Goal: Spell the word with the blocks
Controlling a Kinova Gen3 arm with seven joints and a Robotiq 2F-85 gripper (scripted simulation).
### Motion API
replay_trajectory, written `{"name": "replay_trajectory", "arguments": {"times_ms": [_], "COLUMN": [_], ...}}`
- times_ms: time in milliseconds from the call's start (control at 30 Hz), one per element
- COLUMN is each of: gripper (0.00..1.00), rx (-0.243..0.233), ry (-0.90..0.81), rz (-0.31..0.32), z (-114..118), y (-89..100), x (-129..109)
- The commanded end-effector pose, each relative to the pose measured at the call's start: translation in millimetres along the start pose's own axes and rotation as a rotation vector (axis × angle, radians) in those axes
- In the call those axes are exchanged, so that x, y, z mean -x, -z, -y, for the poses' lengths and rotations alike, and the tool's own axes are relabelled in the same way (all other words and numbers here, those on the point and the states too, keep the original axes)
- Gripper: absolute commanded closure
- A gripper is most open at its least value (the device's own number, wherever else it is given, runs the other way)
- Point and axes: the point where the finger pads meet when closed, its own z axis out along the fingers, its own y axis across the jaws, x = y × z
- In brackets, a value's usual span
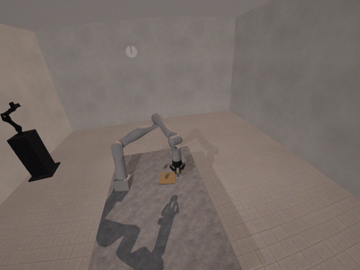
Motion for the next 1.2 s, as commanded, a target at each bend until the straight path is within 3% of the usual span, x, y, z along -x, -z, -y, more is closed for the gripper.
{"name": "replay_trajectory", "arguments": {"times_ms": [0,67,133,267,367,933,1167], "gripper": [0.79,0.79,0.79,0.79,0.79,0.79,0.79], "rx": [0.008,0.008,0.008,0.006,0.005,0.005,0.006], "ry": [-0.008,-0.016,-0.016,-0.030,-0.035,-0.035,-0.035], "rz": [-0.006,-0.008,-0.008,-0.013,-0.016,-0.017,-0.014], "z": [24,44,44,78,91,93,93], "y": [5.2,5.6,5.6,5.3,4.9,4.4,-8.1], "x": [-25,-37,-37,-56,-64,-65,-66]}}
